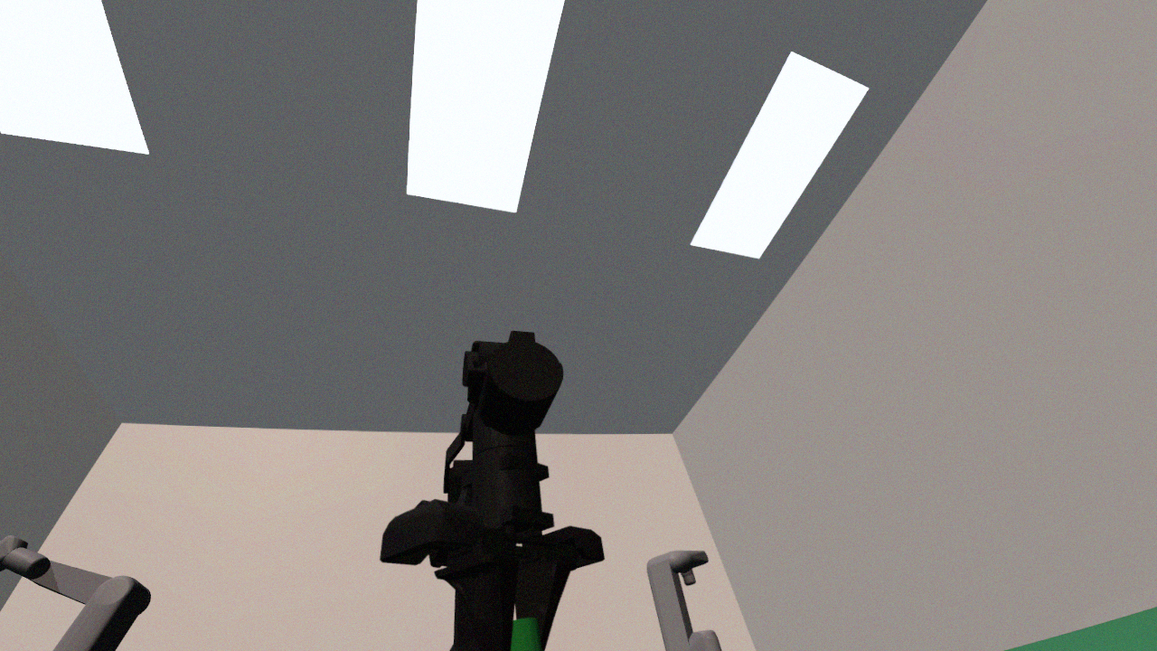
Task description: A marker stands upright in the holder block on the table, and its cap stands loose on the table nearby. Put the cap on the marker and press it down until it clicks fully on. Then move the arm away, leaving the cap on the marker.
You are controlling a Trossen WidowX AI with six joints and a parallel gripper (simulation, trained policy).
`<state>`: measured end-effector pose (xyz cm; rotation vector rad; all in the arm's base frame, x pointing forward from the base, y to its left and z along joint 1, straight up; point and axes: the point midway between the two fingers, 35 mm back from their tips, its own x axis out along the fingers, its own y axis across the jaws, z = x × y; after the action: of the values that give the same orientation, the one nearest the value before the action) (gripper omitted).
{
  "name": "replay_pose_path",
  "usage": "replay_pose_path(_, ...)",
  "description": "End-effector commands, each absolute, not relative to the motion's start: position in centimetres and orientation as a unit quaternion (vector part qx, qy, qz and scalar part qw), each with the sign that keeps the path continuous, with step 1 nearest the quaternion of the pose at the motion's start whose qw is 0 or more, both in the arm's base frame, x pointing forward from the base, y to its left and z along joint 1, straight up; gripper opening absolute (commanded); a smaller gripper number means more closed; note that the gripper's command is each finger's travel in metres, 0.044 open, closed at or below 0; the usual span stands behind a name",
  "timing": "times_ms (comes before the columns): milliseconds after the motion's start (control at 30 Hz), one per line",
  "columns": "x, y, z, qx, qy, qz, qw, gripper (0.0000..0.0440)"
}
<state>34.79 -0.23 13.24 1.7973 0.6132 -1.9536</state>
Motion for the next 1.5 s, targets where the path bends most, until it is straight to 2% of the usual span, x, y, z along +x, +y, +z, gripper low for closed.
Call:
replay_pose_path(0, 34.3, 0.9, 14.2, 0.645, 0.227, -0.699, 0.208, 0.0047)
replay_pose_path(800, 28.1, 5.4, 17.6, 0.617, 0.266, -0.703, 0.234, 0.0000)
replay_pose_path(1467, 24.7, 6.2, 17.4, 0.603, 0.282, -0.704, 0.249, 0.0000)
